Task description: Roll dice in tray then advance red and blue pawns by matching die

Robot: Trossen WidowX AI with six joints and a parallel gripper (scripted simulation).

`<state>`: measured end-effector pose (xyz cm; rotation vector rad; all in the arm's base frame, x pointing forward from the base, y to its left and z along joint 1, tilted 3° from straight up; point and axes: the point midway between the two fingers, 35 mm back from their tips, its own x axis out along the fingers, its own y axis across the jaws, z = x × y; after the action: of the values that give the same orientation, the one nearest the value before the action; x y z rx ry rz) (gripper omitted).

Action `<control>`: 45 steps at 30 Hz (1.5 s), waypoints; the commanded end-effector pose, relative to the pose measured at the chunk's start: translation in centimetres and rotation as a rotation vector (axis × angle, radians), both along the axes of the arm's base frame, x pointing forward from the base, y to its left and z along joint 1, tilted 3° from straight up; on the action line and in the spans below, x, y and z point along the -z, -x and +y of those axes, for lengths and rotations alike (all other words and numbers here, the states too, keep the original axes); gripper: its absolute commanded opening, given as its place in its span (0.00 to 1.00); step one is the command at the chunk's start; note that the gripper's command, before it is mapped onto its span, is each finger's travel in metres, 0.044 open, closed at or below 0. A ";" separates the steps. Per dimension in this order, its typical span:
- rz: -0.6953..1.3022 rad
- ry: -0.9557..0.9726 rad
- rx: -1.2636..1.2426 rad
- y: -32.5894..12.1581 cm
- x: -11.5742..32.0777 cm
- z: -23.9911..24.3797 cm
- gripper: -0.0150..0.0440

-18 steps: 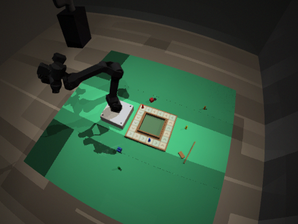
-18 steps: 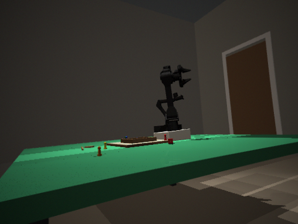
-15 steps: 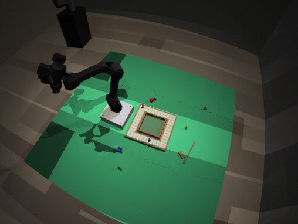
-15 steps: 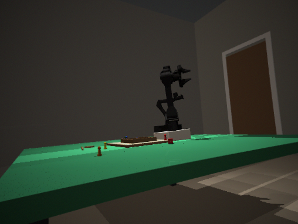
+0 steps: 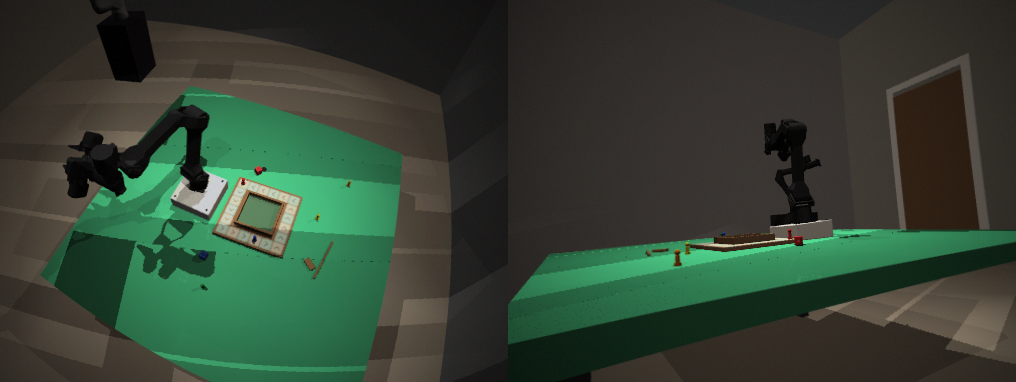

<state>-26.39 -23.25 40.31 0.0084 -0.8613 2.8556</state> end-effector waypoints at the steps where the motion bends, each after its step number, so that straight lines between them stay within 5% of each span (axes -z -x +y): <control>1: -0.024 0.036 -0.257 -4.2 1.9 -6.0 0.72; 12: -0.181 0.108 -0.828 -19.1 6.8 -15.3 0.72; 22: -0.431 0.103 -1.286 -35.1 11.9 -16.0 0.72; 33: -0.720 -0.063 -1.673 -50.5 17.6 -8.9 0.72; 45: -1.133 -0.368 -1.852 -60.6 24.6 6.9 0.72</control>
<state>32.26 -21.56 17.91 -1.4543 -2.2727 4.2102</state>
